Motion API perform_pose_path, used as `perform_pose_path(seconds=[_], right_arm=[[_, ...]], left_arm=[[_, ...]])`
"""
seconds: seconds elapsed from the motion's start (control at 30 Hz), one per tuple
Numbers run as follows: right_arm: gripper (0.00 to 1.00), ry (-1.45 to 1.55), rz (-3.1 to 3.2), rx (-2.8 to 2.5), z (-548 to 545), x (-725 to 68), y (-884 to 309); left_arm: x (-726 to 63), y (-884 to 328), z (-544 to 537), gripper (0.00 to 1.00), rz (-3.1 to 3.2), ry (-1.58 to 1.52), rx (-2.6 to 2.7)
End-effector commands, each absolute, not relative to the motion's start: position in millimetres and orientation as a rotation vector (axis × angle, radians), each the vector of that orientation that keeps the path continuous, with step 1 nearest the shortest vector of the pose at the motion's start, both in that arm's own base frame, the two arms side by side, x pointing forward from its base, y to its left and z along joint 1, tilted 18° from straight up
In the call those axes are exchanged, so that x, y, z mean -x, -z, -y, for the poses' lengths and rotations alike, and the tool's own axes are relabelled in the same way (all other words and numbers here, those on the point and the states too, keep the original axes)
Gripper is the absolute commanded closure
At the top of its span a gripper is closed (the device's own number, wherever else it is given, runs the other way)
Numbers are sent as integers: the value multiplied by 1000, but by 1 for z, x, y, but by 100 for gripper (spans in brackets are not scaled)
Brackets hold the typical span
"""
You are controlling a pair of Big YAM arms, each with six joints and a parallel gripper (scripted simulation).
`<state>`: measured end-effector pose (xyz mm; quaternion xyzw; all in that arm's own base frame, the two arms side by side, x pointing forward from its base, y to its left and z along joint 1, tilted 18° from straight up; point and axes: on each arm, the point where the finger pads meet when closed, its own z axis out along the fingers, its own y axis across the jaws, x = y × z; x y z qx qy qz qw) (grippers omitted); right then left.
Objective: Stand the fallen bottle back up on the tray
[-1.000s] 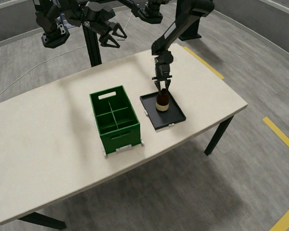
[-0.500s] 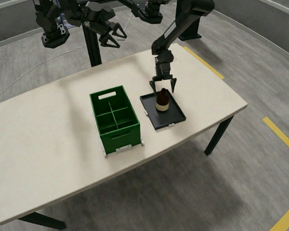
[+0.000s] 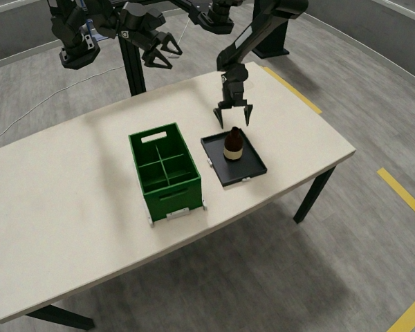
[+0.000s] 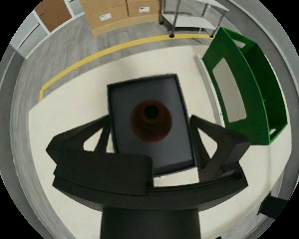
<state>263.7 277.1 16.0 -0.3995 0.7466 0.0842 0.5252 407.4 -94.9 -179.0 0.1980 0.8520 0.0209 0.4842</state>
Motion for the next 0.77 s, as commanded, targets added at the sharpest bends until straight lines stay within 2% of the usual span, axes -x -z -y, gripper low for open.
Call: perform_pose_path(seconds=[0.0, 0.17, 0.73], right_arm=[[0, -204, -1784, 952, -278, -264, -17], [0, -204, -1784, 952, -278, -264, -17], [0, -204, -1784, 952, -278, -264, -17]], left_arm=[[-385, 156, 96, 0, -2061, -36, -479], [-354, 137, 90, 0, -2071, -37, -481], [-356, 152, 84, 0, -2085, -64, -496]])
